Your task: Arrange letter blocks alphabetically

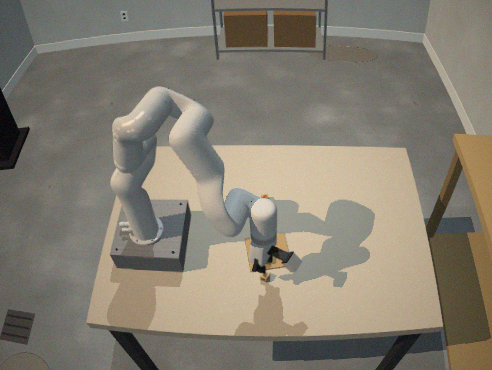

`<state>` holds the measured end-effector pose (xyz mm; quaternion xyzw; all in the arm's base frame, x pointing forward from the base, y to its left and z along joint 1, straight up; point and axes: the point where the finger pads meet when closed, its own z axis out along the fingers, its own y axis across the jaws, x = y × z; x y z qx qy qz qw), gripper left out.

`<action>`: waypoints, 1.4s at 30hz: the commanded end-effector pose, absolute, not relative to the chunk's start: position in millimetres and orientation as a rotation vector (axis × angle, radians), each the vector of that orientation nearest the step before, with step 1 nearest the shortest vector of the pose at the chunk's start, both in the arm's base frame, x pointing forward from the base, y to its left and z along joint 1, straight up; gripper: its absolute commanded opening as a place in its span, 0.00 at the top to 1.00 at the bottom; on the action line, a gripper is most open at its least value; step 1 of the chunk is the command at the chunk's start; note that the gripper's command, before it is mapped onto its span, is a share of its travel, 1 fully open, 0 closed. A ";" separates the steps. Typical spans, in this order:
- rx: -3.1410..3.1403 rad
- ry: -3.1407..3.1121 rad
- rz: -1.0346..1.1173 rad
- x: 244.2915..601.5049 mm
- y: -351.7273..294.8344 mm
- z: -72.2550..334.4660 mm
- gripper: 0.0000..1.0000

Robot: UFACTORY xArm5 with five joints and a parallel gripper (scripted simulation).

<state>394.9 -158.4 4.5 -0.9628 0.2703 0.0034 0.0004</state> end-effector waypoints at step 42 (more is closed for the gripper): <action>-3.025 0.847 0.005 395.9 -160.8 -39.2 0.58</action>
